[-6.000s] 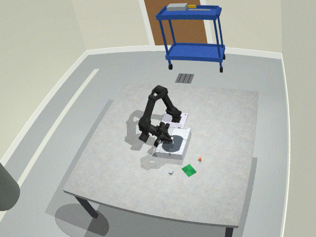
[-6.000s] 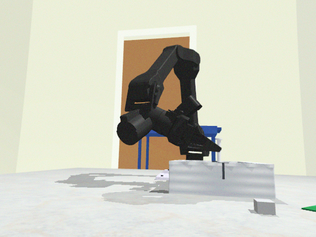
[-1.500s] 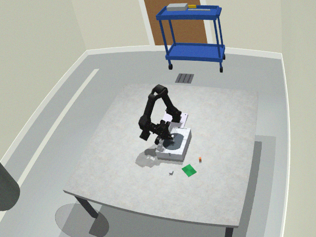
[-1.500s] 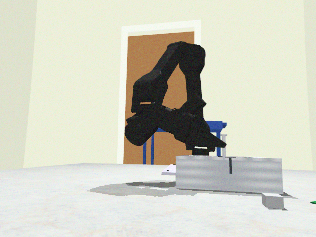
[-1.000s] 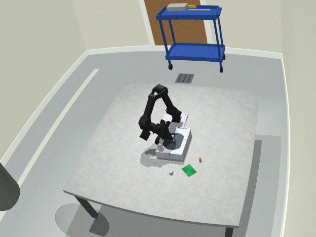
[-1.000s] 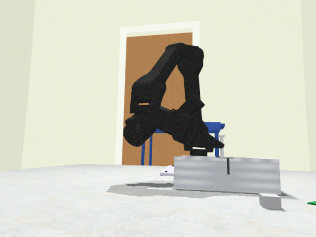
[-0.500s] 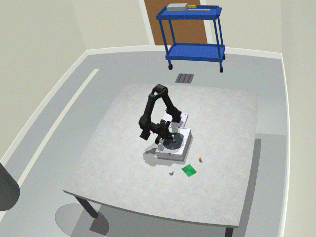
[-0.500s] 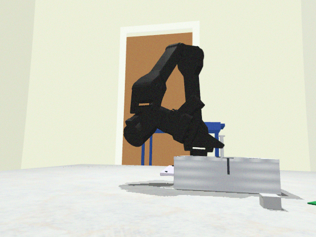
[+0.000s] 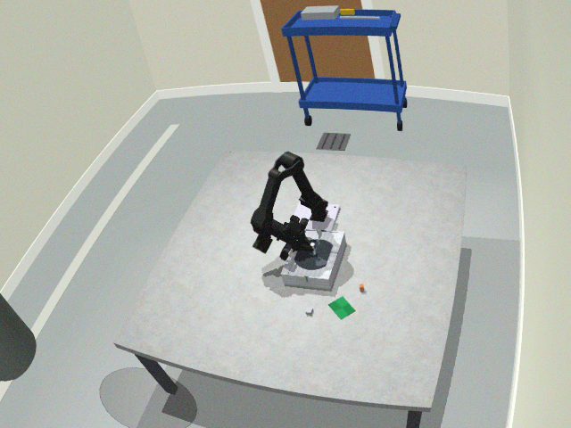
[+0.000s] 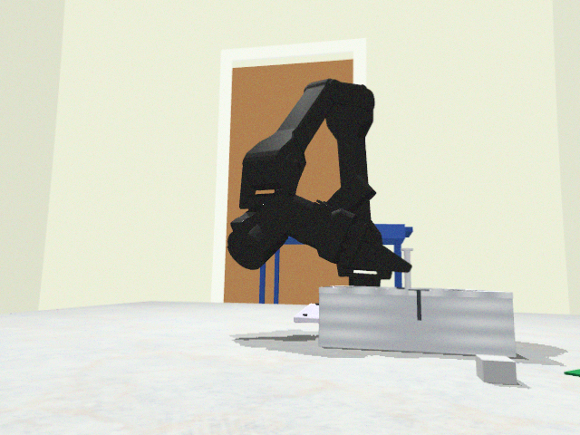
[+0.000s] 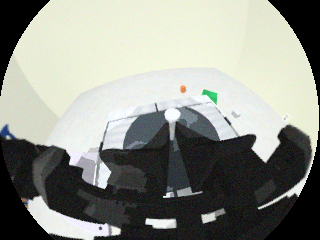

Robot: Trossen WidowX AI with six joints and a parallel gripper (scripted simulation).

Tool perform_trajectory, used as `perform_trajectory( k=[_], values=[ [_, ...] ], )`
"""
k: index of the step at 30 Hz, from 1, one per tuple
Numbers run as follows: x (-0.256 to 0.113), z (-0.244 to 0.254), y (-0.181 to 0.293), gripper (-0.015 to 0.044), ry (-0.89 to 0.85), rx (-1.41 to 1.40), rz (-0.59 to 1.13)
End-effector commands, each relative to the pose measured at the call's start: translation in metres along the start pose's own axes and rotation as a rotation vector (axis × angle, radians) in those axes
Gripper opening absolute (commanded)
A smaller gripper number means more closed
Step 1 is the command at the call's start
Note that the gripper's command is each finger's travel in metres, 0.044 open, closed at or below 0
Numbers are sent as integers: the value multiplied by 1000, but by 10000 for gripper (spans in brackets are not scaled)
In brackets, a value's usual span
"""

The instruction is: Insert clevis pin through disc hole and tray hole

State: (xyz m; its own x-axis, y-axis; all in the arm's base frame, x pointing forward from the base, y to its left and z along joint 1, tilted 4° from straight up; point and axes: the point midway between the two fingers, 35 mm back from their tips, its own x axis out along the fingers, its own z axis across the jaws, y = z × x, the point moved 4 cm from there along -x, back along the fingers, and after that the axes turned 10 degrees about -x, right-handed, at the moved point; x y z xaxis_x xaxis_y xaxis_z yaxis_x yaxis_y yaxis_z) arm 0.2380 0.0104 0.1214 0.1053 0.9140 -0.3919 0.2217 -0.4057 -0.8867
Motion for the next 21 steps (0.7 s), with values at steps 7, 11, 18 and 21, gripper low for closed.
perform_trajectory(
  k=[7, 11, 18, 21],
  values=[
    [0, 3, -1, 0, -6, -1, 3],
    [0, 4, -1, 0, -6, -1, 3],
    [0, 5, -1, 0, -6, -1, 3],
    [0, 5, -1, 0, -6, -1, 3]
  ],
)
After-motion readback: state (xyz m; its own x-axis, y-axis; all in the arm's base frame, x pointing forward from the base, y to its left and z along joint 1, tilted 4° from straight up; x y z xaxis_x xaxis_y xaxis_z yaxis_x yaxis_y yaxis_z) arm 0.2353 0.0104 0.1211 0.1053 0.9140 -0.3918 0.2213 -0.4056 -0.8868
